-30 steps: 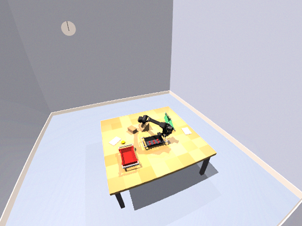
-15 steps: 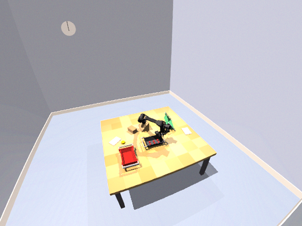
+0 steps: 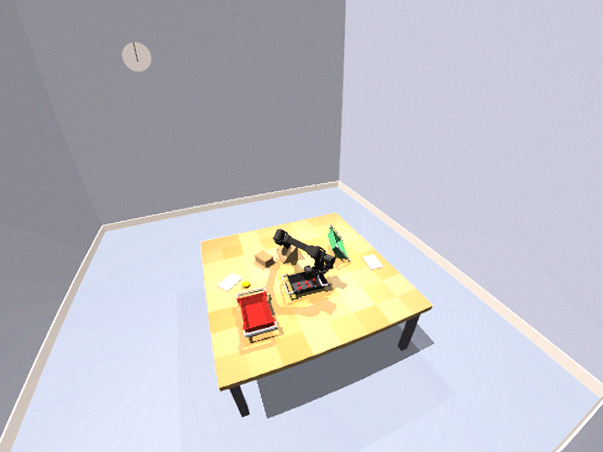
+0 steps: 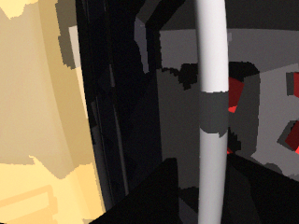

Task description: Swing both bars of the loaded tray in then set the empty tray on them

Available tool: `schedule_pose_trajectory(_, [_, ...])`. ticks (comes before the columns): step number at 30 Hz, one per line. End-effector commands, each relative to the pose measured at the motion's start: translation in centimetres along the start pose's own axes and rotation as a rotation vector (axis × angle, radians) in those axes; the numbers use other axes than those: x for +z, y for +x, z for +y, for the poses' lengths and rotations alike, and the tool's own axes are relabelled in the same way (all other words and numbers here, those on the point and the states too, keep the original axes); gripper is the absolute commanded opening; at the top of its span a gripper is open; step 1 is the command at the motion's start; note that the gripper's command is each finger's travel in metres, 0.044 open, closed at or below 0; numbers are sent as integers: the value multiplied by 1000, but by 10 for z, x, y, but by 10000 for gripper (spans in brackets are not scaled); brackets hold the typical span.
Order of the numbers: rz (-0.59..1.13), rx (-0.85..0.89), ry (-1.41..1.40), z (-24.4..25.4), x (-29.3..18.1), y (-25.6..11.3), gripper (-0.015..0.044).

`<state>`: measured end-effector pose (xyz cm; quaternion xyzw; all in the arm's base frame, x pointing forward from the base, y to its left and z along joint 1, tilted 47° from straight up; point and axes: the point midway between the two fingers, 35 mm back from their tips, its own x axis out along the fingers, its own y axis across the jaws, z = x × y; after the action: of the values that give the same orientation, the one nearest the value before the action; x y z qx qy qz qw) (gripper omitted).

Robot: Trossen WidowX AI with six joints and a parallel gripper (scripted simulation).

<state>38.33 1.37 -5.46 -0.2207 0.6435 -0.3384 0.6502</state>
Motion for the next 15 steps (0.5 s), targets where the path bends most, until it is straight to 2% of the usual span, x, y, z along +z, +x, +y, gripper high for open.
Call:
schedule_pose_trajectory(1, [-10,10,4,3,2,-21,90])
schedule_pose_trajectory(6, [-10,11,4,5,1,-39,90])
schedule_pose_trajectory(7, [-15,8,-3,5,1,-30,90])
schedule_pose_trajectory(15, [-15,8,-3,5,1,-30,90])
